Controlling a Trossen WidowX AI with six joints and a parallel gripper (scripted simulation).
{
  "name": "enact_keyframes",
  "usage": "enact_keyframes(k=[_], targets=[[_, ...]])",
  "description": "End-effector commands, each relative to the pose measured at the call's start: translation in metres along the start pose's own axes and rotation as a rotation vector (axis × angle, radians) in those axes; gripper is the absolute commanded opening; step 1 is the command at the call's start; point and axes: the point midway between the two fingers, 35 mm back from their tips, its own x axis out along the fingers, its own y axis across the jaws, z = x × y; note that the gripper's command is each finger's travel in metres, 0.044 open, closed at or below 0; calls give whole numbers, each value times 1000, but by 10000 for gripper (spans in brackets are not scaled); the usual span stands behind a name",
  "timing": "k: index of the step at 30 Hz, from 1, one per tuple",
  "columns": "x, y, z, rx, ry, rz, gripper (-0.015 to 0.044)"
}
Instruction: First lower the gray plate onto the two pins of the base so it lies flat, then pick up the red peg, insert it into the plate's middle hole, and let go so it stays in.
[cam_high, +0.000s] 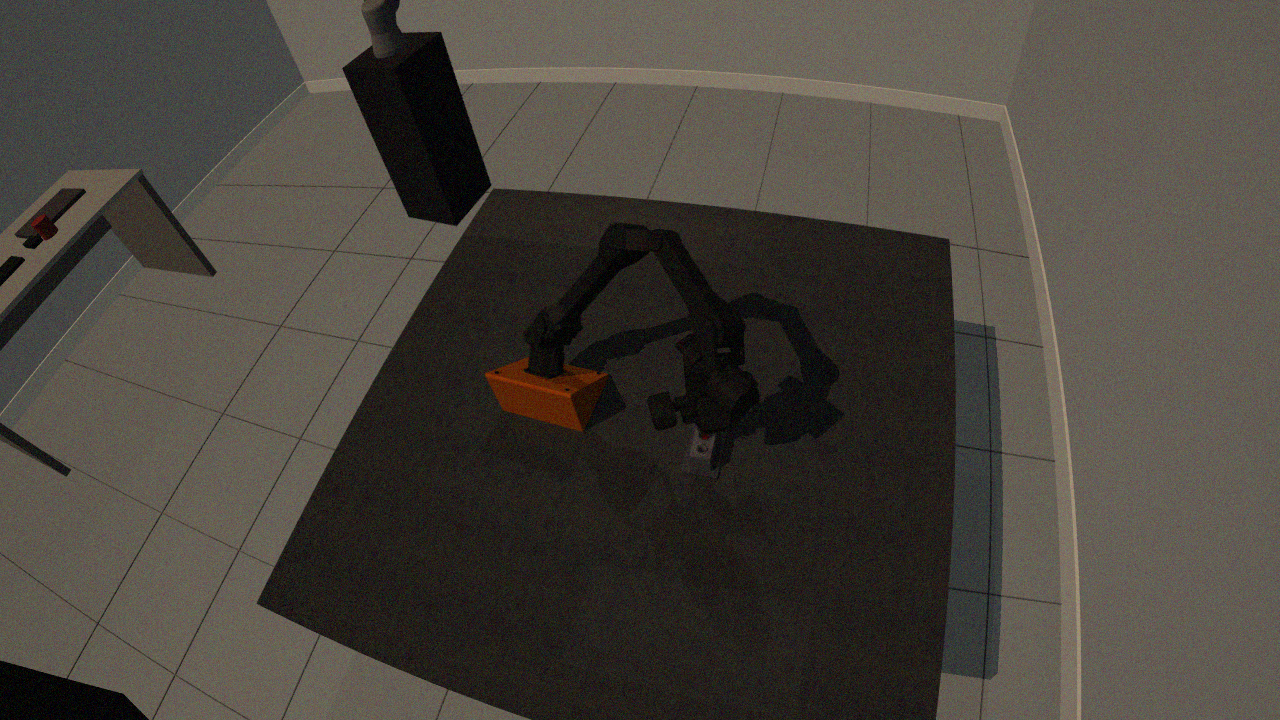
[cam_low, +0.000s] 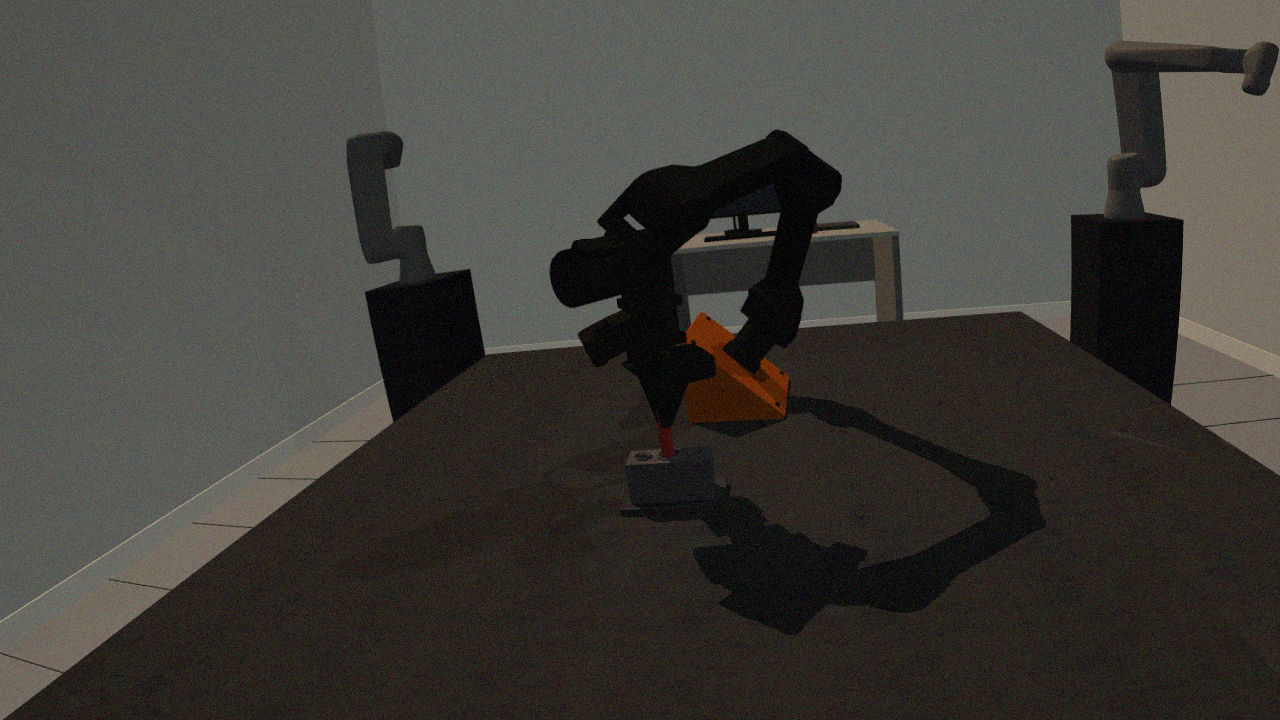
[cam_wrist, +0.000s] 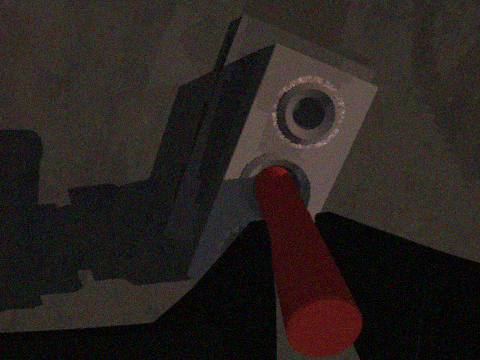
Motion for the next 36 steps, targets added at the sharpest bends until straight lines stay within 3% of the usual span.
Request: enact_keyframes(k=[1, 8, 14, 36], targets=[[0, 0, 0, 0, 0, 0, 0], [0, 0, 0, 0, 0, 0, 0], [0, 0, 0, 0, 0, 0, 150], [-5, -2, -2, 9, 3, 3, 150]])
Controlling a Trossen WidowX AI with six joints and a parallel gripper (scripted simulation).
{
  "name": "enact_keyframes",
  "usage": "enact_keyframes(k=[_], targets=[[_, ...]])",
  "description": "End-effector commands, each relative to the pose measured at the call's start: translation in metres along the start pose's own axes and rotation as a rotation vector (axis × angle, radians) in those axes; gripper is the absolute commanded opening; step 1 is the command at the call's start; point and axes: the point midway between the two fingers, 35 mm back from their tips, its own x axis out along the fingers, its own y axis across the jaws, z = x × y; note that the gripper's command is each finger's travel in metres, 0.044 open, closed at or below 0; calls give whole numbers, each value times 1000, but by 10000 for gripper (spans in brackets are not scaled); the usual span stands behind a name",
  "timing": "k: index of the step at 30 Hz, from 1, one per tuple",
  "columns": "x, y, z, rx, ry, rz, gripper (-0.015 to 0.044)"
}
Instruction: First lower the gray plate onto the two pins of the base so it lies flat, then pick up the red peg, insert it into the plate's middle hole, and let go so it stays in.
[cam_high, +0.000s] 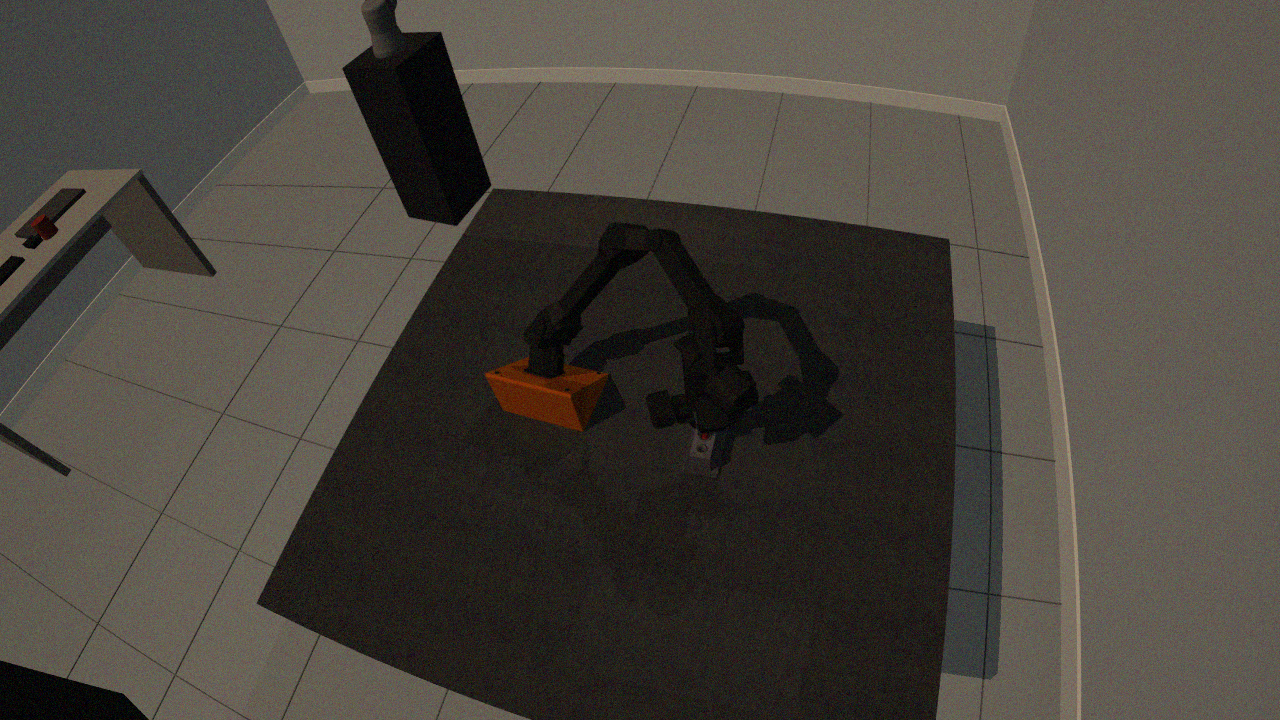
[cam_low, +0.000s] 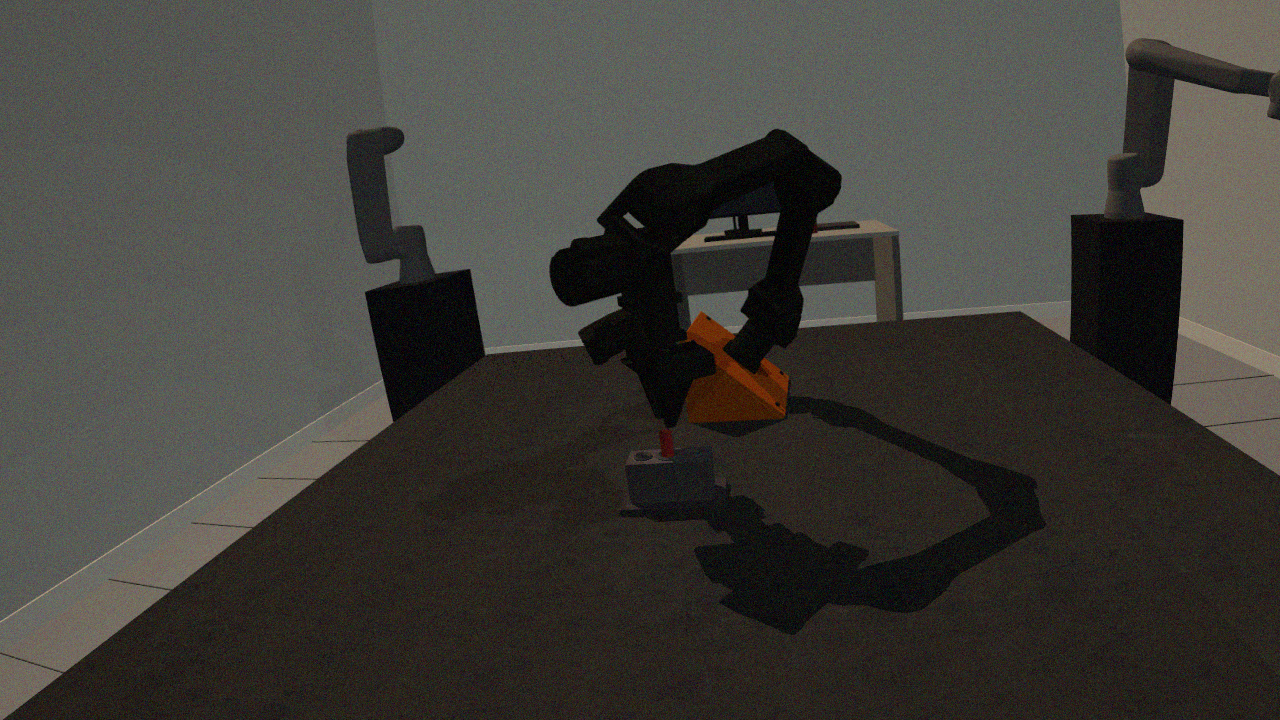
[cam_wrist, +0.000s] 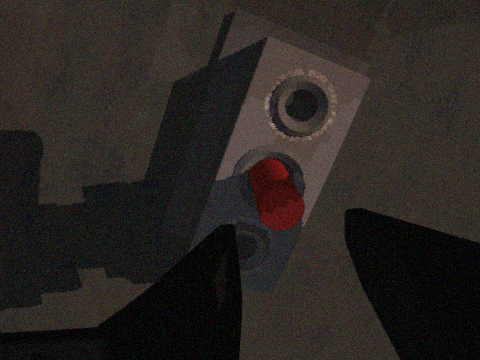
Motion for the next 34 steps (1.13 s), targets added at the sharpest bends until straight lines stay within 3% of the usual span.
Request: enact_keyframes(k=[1, 34], targets=[[-4, 0, 0, -3, -5, 4, 150], [-12, -4, -4, -3, -5, 4, 150]])
